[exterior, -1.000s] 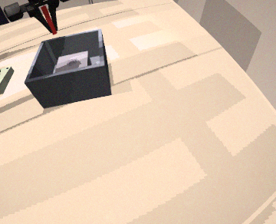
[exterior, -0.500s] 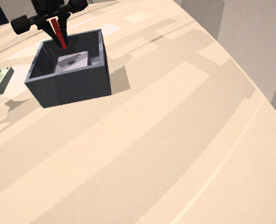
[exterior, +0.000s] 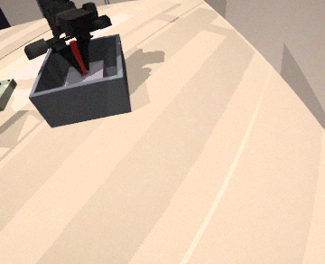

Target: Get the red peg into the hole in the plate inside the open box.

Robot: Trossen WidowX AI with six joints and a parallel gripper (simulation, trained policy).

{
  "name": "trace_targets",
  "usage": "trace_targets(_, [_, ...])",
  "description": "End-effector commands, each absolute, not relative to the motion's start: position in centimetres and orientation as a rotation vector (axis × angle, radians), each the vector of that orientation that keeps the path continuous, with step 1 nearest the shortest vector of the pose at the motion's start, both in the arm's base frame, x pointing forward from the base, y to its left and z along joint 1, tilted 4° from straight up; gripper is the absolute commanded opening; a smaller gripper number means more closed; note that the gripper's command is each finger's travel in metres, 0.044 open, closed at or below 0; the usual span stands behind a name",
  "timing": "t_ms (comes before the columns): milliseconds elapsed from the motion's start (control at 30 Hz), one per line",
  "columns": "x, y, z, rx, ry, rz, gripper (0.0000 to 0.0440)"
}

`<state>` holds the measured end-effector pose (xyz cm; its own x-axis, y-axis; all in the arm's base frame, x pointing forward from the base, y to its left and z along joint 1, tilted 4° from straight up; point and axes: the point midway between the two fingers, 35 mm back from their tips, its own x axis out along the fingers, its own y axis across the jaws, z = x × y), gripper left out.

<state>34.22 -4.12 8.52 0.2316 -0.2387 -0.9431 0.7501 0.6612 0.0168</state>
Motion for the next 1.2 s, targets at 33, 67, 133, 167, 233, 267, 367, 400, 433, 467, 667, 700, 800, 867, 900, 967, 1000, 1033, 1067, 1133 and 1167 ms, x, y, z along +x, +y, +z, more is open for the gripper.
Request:
trace_targets(33, [34.5, -4.3, 7.5, 0.526, 1.185, -0.693, 0.0133])
trace_targets(67, [34.6, -4.4, 7.4, 0.532, 1.191, -0.692, 0.0155])
trace_targets(133, [34.9, -4.7, 7.6, 0.516, 1.198, -0.681, 0.0161])
trace_targets(167, [35.1, -4.8, 7.7, 0.513, 1.2, -0.676, 0.0174])
trace_targets(233, [35.5, -5.0, 8.1, 0.514, 1.204, -0.667, 0.0205])
trace_targets(267, [35.7, -5.0, 8.3, 0.515, 1.207, -0.662, 0.0228])
trace_targets(367, [36.5, -4.9, 8.8, 0.524, 1.217, -0.645, 0.0306])
trace_targets(400, [36.7, -4.9, 9.0, 0.529, 1.22, -0.638, 0.0333])
trace_targets(433, [37.0, -4.8, 9.2, 0.533, 1.223, -0.631, 0.0359])
trace_targets(467, [37.3, -4.8, 9.4, 0.539, 1.225, -0.624, 0.0385])
trace_targets(667, [39.0, -4.1, 10.8, 0.575, 1.24, -0.572, 0.044])
trace_targets(700, [39.3, -4.1, 11.0, 0.576, 1.241, -0.564, 0.044])
trace_targets(800, [40.1, -3.6, 12.0, 0.587, 1.241, -0.533, 0.044])
trace_targets(867, [40.8, -3.3, 12.6, 0.596, 1.237, -0.513, 0.044])
trace_targets(900, [41.1, -3.1, 13.0, 0.601, 1.234, -0.503, 0.044])
trace_targets(967, [41.7, -2.7, 13.6, 0.609, 1.227, -0.483, 0.044])
trace_targets(1000, [42.0, -2.6, 13.9, 0.613, 1.223, -0.473, 0.044])
trace_targets(1033, [42.3, -2.4, 14.2, 0.616, 1.218, -0.463, 0.044])
trace_targets(1067, [42.5, -2.2, 14.5, 0.619, 1.212, -0.453, 0.044])
trace_targets(1133, [42.6, -2.1, 14.6, 0.619, 1.211, -0.451, 0.044])
trace_targets(1167, [42.6, -2.1, 14.6, 0.619, 1.211, -0.45, 0.044])
